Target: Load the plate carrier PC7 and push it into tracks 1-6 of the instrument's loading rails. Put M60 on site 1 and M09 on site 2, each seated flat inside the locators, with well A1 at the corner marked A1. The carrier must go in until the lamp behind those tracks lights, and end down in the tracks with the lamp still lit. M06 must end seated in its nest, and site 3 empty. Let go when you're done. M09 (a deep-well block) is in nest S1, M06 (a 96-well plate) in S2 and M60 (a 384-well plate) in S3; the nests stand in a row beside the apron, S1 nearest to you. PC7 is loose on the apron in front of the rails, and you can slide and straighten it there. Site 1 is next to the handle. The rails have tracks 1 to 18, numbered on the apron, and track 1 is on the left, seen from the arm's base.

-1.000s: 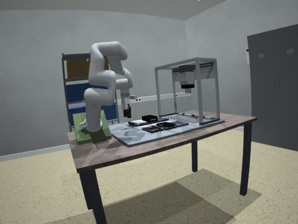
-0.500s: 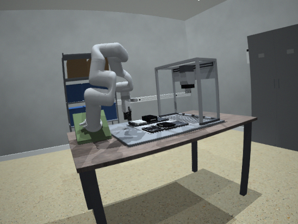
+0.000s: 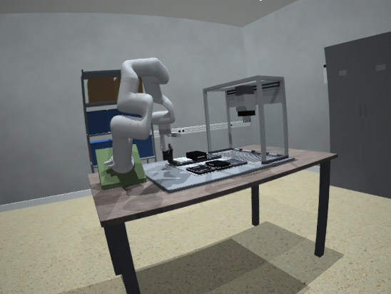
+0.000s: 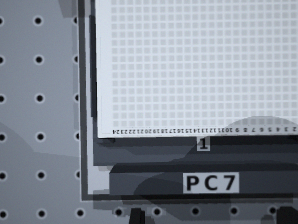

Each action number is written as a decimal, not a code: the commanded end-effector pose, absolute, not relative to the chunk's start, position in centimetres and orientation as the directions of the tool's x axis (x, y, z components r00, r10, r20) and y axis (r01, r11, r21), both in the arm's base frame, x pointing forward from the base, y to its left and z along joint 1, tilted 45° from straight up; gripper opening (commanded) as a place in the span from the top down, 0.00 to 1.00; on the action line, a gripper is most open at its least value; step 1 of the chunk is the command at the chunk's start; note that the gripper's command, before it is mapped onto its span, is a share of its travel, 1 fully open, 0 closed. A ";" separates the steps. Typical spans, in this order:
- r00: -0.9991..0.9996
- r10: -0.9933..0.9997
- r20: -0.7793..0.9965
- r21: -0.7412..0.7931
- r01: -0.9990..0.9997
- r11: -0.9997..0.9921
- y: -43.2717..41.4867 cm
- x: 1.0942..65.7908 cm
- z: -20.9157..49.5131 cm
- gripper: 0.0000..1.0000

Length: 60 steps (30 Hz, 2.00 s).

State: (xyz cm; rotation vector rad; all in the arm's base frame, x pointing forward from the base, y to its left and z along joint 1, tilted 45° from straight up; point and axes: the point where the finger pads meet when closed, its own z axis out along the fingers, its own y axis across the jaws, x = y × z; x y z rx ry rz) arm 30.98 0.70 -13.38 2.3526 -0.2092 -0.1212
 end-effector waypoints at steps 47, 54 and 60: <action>0.983 -0.184 -0.023 0.702 -0.115 -0.703 -0.6 30.8 -14.9 0.18; 0.983 -0.184 -0.023 0.702 -0.115 -0.703 -0.6 31.0 -14.9 0.18; 0.983 -0.184 -0.023 0.702 -0.115 -0.703 -0.7 31.6 -14.9 0.18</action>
